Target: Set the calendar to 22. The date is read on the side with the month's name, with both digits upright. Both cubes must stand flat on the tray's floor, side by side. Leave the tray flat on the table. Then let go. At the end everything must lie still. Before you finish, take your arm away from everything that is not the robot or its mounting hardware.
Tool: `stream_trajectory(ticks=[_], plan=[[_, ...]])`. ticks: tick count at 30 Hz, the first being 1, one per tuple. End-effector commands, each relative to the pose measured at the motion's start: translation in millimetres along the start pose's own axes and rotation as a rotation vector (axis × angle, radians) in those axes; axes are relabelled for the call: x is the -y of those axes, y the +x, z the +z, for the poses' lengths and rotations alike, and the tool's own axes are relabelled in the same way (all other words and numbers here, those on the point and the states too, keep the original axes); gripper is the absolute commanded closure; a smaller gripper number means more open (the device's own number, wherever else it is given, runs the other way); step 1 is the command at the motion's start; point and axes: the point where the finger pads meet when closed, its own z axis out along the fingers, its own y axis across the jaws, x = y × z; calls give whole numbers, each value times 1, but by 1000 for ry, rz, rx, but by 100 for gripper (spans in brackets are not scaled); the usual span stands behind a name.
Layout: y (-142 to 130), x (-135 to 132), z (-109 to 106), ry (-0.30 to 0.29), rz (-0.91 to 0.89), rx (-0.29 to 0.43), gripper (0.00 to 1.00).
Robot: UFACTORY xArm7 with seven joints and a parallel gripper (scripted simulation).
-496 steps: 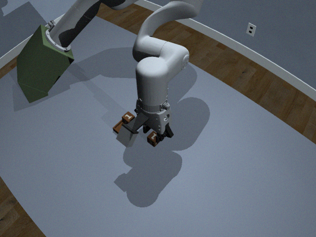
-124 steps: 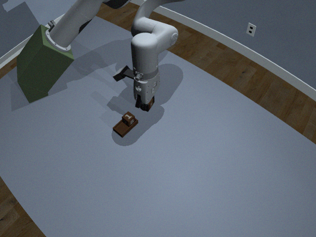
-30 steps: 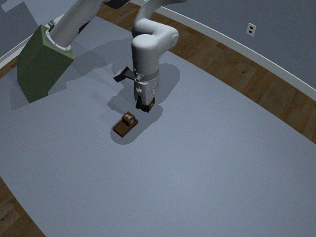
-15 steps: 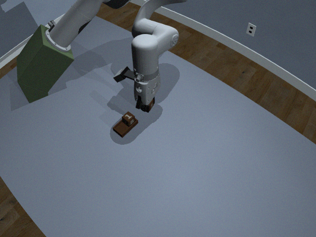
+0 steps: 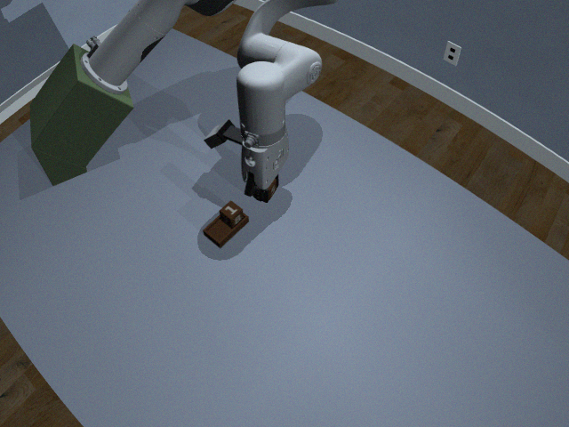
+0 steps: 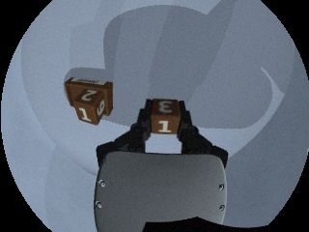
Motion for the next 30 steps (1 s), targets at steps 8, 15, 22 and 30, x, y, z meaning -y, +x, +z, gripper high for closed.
stream_trajectory(ticks=[8,15,22,30], plan=[[-1,1,-1,2,1,2,67],[-1,1,-1,2,1,2,59],[-1,1,-1,2,1,2,51],[-1,1,-1,2,1,2,51]])
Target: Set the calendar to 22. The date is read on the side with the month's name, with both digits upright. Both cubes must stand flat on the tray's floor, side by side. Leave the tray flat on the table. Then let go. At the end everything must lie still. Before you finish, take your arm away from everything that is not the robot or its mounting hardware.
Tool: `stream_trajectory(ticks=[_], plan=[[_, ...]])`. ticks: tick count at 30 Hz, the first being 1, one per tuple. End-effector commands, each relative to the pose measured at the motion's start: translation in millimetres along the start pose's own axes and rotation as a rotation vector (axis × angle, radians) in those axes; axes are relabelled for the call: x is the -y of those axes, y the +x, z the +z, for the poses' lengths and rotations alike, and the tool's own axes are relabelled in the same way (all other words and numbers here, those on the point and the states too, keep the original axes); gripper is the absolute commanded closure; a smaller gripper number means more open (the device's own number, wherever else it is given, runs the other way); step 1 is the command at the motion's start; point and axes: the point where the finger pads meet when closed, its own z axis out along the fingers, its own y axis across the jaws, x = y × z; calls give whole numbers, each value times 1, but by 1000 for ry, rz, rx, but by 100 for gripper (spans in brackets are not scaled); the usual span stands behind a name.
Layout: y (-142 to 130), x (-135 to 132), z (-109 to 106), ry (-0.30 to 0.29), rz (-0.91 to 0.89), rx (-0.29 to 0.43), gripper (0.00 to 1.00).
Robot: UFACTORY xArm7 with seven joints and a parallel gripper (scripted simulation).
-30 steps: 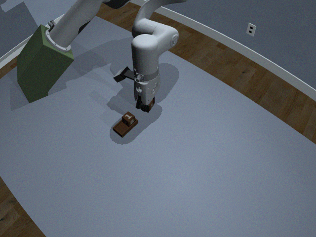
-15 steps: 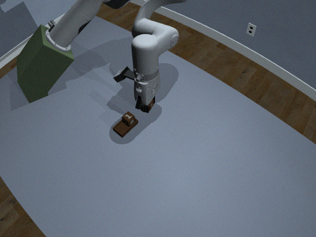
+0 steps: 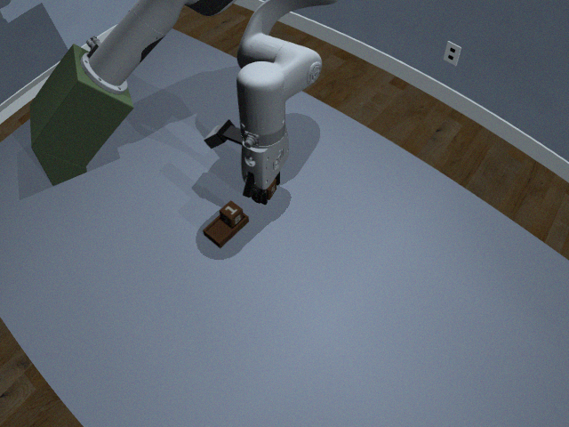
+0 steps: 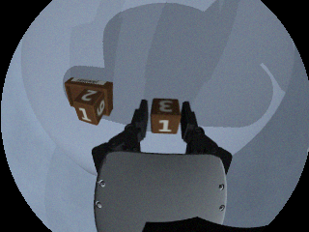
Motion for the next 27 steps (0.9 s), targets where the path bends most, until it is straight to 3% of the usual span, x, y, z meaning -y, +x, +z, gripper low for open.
stream_trajectory(ticks=[1,11,22,27], plan=[[-1,1,-1,2,1,2,51],[-1,1,-16,2,1,2,51],[-1,1,-72,2,1,2,51],[-1,1,-86,2,1,2,51]])
